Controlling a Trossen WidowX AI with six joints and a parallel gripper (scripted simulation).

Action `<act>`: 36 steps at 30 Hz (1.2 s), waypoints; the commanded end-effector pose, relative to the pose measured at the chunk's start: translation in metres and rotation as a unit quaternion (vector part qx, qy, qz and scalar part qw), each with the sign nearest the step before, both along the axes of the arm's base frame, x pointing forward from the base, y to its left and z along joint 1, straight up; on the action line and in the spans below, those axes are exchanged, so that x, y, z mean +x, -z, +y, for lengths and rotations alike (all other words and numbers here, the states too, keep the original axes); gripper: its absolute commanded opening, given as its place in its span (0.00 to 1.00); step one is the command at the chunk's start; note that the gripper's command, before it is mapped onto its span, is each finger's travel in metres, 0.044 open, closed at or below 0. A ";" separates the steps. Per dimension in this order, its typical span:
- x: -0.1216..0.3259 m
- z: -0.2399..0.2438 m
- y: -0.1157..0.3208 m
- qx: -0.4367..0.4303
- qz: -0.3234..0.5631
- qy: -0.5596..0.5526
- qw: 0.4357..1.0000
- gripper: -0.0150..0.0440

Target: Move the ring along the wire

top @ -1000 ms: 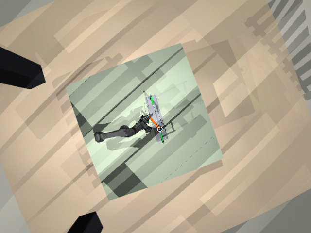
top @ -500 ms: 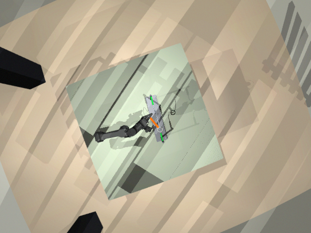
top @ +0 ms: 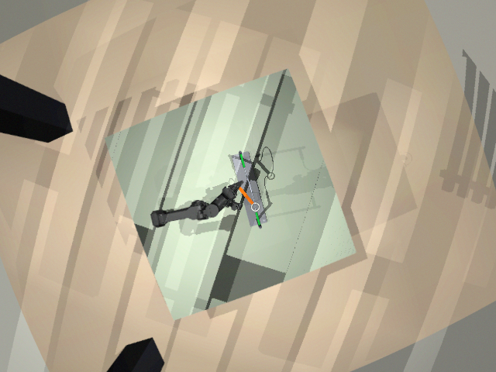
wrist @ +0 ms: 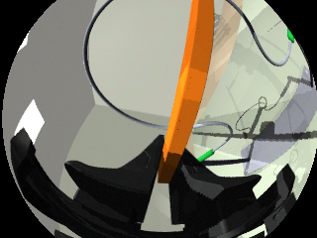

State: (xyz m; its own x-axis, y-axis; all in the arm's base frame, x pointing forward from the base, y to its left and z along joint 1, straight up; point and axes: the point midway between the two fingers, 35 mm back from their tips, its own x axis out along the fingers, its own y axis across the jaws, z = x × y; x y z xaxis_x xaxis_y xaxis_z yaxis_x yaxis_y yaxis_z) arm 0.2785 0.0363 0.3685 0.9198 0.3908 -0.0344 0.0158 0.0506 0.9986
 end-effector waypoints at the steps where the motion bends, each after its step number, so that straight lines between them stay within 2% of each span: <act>1: -0.001 0.000 -0.002 -0.021 -0.002 0.000 1.000 0.00; 36: -0.001 -0.003 0.011 -0.198 0.028 0.006 0.980 0.00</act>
